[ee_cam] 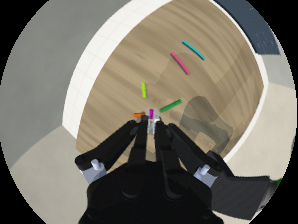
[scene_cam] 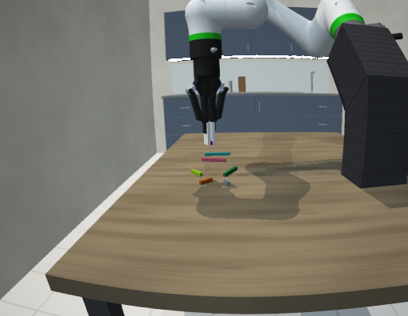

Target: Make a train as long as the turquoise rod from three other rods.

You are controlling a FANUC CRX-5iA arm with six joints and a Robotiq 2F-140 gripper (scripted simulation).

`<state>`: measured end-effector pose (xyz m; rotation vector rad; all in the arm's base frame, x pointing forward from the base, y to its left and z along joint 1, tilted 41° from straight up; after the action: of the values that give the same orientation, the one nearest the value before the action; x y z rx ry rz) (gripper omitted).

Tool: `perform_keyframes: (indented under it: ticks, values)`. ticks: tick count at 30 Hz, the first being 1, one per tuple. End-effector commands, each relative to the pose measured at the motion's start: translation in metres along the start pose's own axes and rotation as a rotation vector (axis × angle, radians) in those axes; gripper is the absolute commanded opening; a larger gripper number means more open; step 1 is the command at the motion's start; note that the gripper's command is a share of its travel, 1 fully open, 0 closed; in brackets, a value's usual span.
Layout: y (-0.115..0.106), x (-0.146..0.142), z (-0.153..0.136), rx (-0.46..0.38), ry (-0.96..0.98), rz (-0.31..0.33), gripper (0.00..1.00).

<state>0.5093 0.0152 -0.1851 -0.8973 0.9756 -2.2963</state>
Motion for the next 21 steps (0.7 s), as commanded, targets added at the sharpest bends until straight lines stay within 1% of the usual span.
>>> perform_keyframes:
  ticks: [1,3,5,6,12,21]
  values:
    - [0.0,0.015,0.009,0.0,-0.167,0.0,0.03]
    - [0.0,0.022,0.012,0.0,-0.236,0.0,0.03]
    - [0.0,0.022,0.012,0.0,-0.236,0.0,0.03]
    - [0.0,0.032,0.016,0.0,-0.337,0.0,0.03]
    - [0.0,0.053,0.025,0.0,-0.554,0.0,0.03]
    - [0.0,0.054,0.026,0.0,-0.568,0.0,0.03]
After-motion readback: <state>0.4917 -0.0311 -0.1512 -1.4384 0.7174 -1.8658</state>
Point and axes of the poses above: the point where the finger pads meet when closed, its own y axis out along the fingers, its own x axis across the jaws, z = x × y, the point moved 6 cm from there along -y, back along the fingers, and after that the axes turned 10 degrees about -y, right-handed, at the moved point
